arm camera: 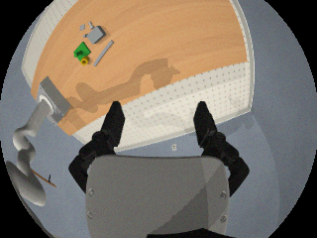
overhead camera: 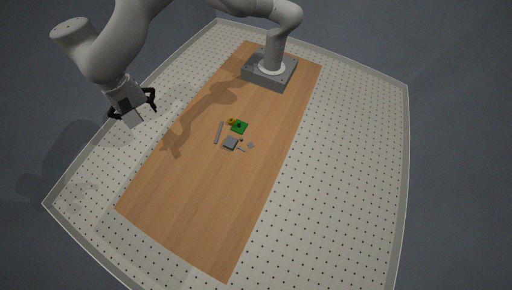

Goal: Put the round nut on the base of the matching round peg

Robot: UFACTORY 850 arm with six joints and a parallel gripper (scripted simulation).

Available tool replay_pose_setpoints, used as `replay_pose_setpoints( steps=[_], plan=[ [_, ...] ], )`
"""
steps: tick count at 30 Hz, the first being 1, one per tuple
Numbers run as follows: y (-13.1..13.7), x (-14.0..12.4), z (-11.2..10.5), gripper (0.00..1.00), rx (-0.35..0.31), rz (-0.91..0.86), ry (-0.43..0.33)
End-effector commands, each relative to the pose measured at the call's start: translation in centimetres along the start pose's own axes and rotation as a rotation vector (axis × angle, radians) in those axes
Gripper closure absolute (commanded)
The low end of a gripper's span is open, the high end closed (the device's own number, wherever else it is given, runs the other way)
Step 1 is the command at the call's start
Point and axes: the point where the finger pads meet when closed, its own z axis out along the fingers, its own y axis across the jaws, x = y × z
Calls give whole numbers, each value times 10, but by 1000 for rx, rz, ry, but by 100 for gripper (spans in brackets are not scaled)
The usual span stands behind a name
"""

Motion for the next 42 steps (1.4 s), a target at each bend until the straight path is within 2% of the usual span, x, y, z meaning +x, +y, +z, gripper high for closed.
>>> replay_pose_setpoints(
  steps=[1,17,18,34,42],
  plan=[
    [0,0,-2,0,-3,0,1],
    [0,0,-2,0,-3,0,1],
    [0,0,-2,40,-3,0,1],
    [-1,2,5,40,-2,49,0],
    [-5,6,18,40,0,158,-1]
  ],
)
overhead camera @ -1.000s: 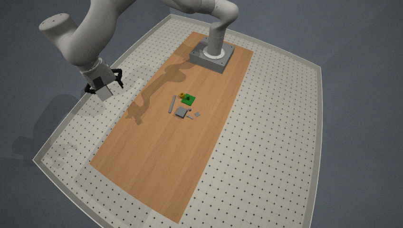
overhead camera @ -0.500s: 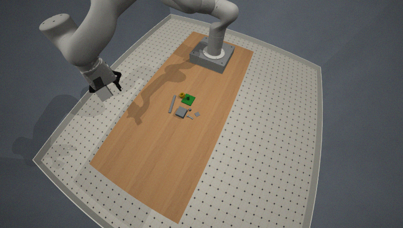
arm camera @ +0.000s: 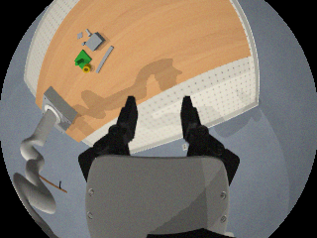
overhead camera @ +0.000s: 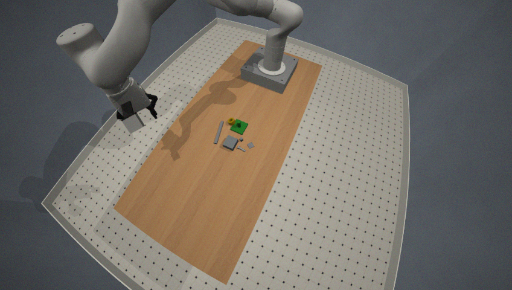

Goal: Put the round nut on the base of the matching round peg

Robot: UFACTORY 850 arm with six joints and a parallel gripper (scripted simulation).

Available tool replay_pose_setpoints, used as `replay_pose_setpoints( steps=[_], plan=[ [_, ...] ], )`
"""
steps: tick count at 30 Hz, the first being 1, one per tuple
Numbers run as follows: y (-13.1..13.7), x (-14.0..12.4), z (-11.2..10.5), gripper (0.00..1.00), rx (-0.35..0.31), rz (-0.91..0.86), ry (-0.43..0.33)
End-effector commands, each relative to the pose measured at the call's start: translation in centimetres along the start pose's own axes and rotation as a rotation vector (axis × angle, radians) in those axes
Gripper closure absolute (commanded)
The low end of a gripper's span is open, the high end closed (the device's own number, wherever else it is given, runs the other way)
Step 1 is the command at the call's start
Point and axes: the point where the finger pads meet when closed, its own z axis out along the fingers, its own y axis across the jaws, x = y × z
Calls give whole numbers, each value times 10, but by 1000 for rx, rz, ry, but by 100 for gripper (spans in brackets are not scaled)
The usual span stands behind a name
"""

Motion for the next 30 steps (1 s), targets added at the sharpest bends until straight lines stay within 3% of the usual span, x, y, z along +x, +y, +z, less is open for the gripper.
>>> replay_pose_setpoints(
  steps=[1,10,30],
  plan=[
    [-3,2,7,40,-4,71,0],
    [-11,7,28,40,-2,235,-2],
    [-66,15,108,40,1,882,-15]
  ],
)
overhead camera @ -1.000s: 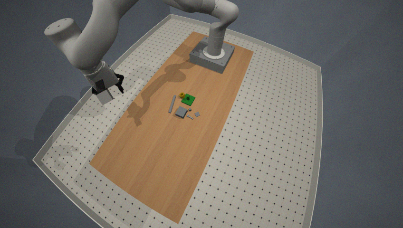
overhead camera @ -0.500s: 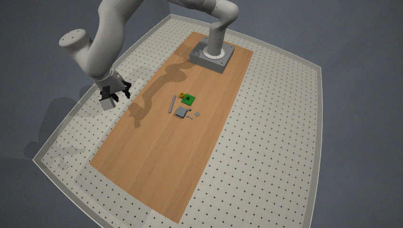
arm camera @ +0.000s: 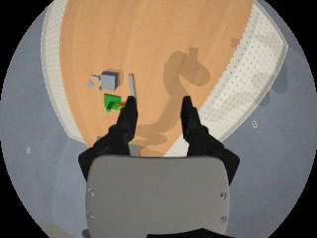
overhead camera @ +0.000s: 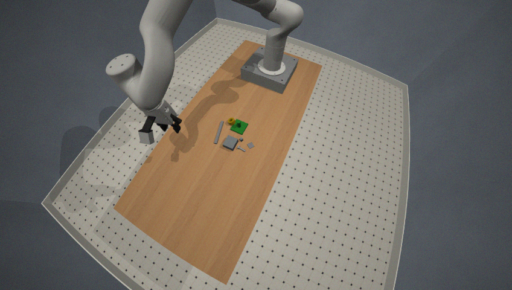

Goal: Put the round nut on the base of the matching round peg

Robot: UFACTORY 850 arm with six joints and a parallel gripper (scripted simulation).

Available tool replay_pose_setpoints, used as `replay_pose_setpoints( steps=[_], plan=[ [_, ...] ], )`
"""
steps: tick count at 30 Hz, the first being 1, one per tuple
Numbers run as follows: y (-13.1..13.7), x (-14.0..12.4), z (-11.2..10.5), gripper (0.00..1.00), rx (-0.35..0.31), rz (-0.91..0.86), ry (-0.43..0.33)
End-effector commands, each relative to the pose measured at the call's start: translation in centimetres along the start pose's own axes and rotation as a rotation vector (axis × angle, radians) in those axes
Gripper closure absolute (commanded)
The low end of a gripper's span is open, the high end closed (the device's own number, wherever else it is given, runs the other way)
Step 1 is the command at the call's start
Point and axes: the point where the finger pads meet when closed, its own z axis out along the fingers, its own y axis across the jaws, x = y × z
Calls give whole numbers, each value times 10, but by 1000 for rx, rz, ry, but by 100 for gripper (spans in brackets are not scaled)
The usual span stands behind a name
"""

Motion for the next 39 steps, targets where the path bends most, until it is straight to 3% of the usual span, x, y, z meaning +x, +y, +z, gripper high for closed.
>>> replay_pose_setpoints(
  steps=[1,11,13,25,39],
  plan=[
    [-14,-10,20,40,-19,187,11],
    [-51,-49,71,40,-22,624,6],
    [-51,-49,71,40,-22,624,6],
    [-99,-111,121,40,-30,1126,4],
    [-139,-173,153,40,-40,1524,6]
  ],
)
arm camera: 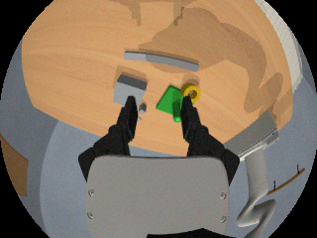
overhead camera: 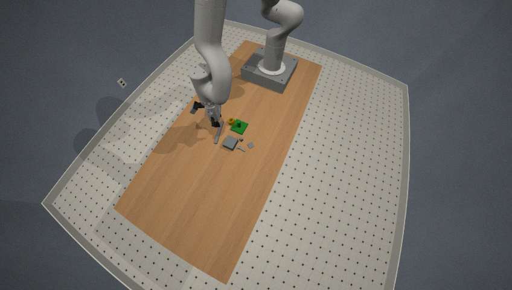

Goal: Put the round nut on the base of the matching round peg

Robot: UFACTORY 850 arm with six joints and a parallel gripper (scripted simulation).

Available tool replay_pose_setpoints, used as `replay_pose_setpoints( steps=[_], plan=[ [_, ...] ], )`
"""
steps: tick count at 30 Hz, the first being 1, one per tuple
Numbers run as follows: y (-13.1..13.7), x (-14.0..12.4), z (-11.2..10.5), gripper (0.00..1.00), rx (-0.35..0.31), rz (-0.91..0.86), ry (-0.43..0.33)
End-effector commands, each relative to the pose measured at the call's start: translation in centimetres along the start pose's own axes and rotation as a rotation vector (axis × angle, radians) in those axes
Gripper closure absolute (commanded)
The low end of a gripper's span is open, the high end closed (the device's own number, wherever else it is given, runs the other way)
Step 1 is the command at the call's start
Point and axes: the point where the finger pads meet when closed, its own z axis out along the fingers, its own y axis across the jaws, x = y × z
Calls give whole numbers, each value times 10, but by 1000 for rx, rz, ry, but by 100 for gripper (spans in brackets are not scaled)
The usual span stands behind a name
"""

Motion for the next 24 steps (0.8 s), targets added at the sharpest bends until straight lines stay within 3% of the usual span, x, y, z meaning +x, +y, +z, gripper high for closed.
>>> replay_pose_setpoints(
  steps=[1,24],
  plan=[
    [19,-17,9,40,-8,145,26],
    [65,-55,28,40,-10,439,30]
  ],
)
